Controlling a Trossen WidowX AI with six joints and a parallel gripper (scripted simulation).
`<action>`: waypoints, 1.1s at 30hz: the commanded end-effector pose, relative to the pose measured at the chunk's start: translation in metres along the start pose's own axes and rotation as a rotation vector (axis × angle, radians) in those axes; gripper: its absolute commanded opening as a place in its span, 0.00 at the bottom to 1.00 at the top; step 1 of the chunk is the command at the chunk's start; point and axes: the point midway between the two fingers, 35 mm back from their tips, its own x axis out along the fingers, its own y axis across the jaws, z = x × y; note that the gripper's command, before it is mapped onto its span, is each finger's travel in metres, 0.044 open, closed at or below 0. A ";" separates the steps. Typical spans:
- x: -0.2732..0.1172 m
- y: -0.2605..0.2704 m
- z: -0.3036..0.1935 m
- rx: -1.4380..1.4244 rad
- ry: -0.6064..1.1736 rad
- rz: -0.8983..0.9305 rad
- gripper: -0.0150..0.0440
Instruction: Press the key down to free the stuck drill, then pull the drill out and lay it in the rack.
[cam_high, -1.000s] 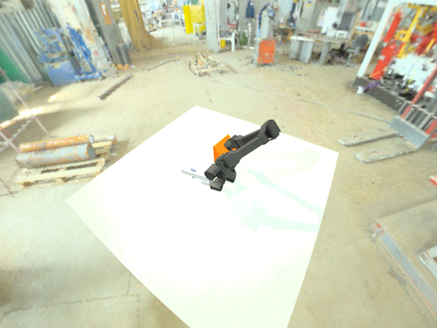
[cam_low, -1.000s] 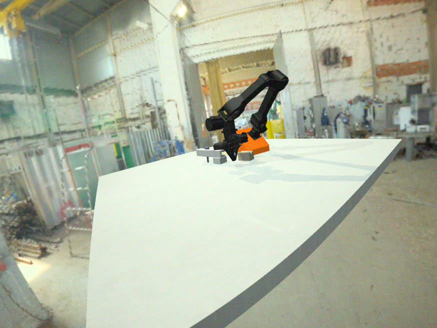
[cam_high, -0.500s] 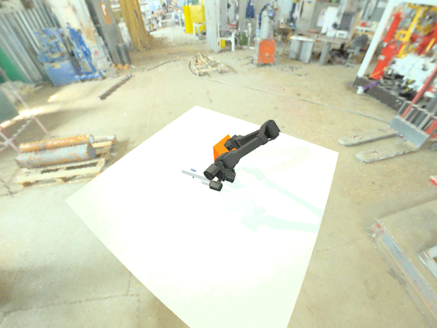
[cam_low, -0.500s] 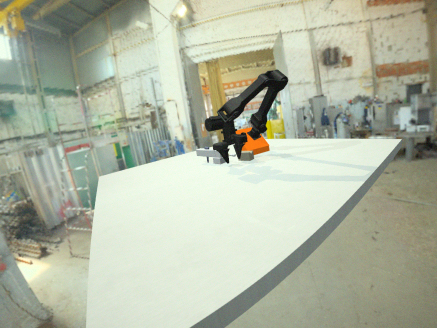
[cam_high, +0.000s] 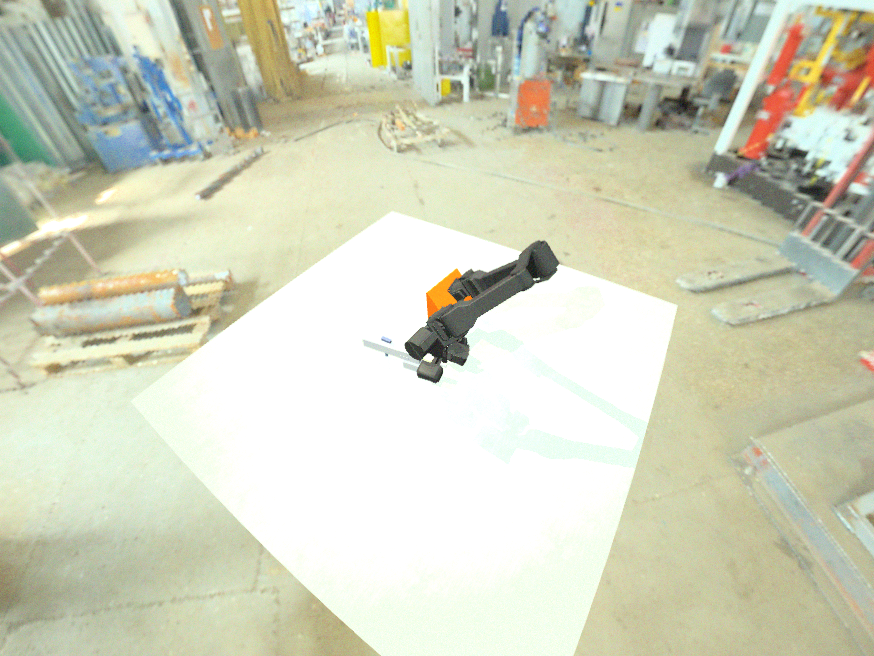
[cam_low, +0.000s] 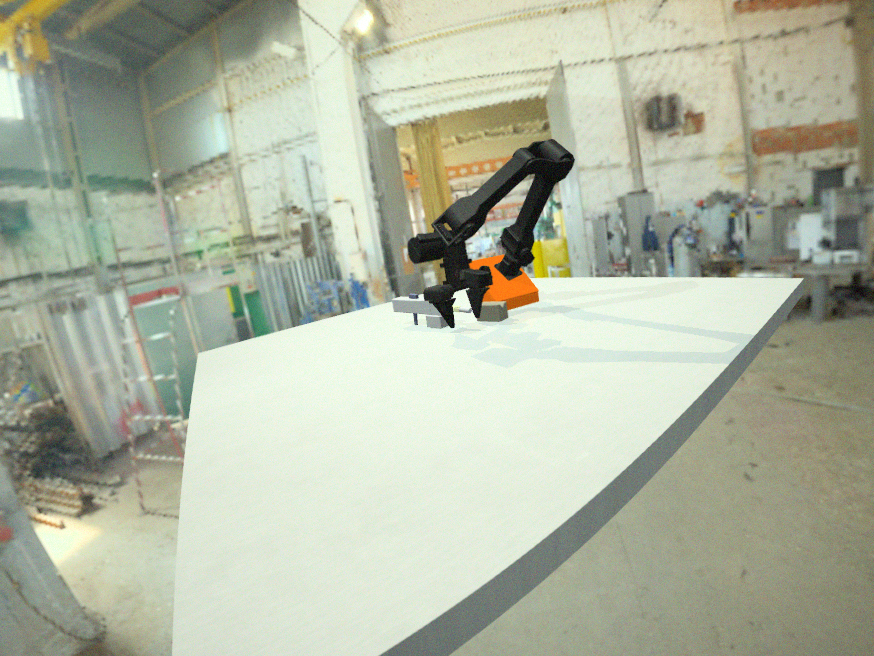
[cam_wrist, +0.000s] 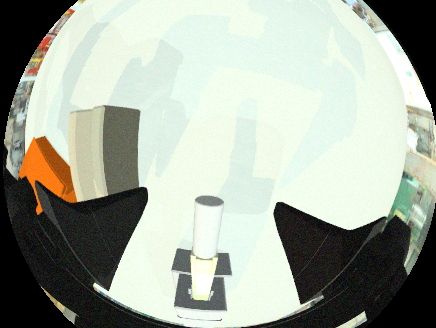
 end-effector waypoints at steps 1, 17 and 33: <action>0.001 0.001 -0.003 -0.003 0.005 0.004 1.00; 0.002 0.001 -0.008 -0.003 0.005 0.004 1.00; 0.002 0.000 -0.006 0.000 -0.001 -0.001 0.42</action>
